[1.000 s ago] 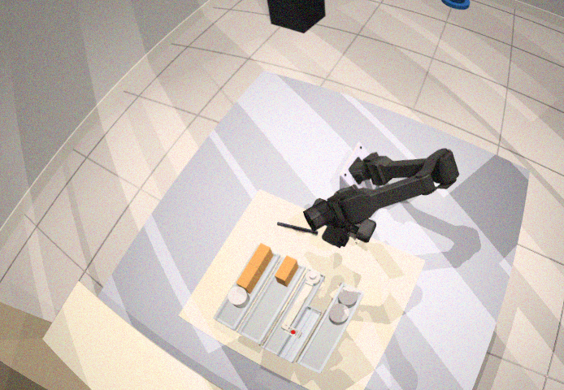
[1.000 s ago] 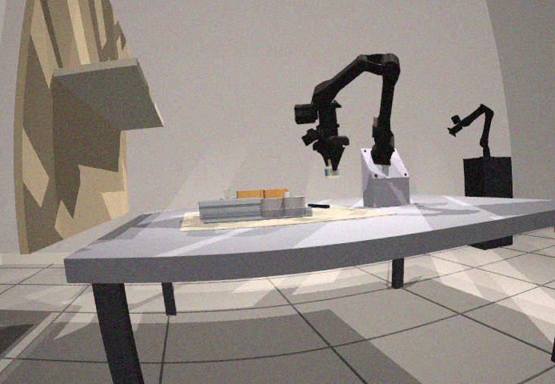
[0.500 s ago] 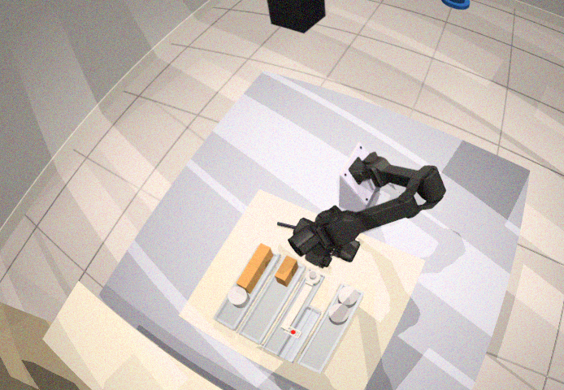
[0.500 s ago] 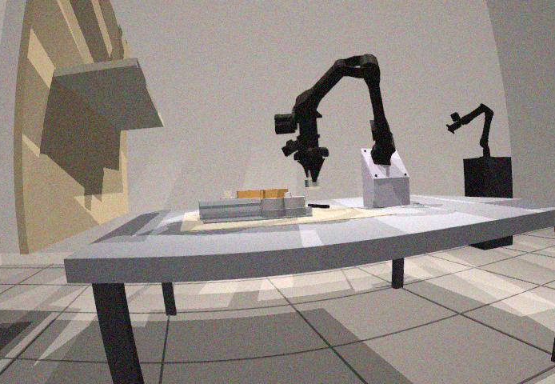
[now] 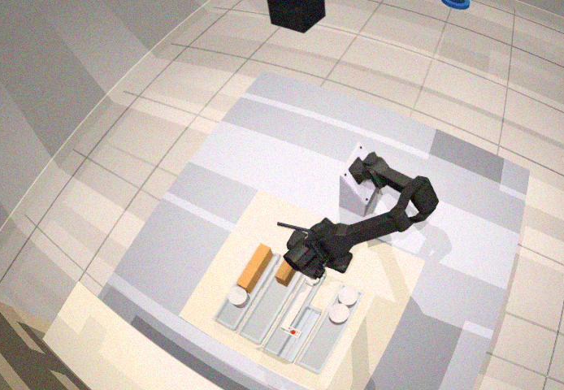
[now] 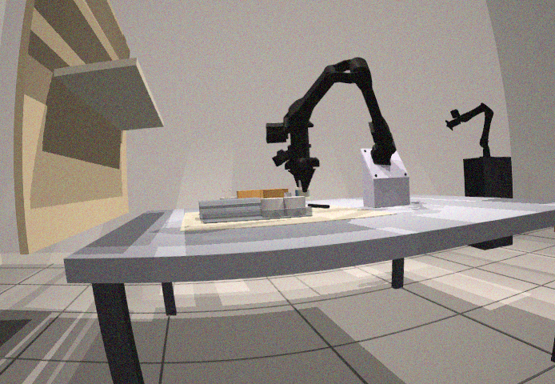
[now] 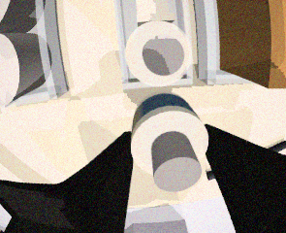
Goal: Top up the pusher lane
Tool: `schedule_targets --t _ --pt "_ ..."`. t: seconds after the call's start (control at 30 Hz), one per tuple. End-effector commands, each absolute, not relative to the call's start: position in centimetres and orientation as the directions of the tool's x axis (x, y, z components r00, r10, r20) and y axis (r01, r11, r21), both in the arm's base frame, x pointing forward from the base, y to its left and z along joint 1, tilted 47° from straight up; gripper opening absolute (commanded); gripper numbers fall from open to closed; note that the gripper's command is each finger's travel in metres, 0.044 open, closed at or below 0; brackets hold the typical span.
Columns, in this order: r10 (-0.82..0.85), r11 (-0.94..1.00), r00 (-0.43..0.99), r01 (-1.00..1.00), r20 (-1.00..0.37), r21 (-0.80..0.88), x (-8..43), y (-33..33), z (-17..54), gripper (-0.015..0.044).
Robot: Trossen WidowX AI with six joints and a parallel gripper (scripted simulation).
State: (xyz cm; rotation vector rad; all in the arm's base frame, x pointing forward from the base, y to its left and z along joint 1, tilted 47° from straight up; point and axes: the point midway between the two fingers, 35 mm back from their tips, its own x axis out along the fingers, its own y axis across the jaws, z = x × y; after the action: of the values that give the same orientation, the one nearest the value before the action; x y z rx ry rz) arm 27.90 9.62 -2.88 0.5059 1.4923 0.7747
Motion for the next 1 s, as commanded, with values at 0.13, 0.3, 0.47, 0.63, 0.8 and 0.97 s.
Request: schedule_targets --t 0.13,0.3,0.47,0.63,0.8,0.97 --pt "0.726 0.669 -0.089 -0.137 -0.681 0.731 27.63 10.65 -3.81 0.0" --pt "0.726 0.669 -0.089 -0.137 -0.681 0.731 27.79 10.67 -3.81 0.0" --pt "0.726 0.669 -0.089 -0.137 -0.681 0.731 27.99 10.71 -3.81 0.0" --pt "0.726 0.669 -0.089 -0.137 -0.681 0.731 28.2 10.75 -3.81 0.0" --pt "0.726 0.669 -0.088 -0.137 -0.681 0.731 28.4 10.79 -3.81 0.0" --pt "0.726 0.669 -0.088 -0.137 -0.682 0.731 28.61 10.83 -3.81 0.0"
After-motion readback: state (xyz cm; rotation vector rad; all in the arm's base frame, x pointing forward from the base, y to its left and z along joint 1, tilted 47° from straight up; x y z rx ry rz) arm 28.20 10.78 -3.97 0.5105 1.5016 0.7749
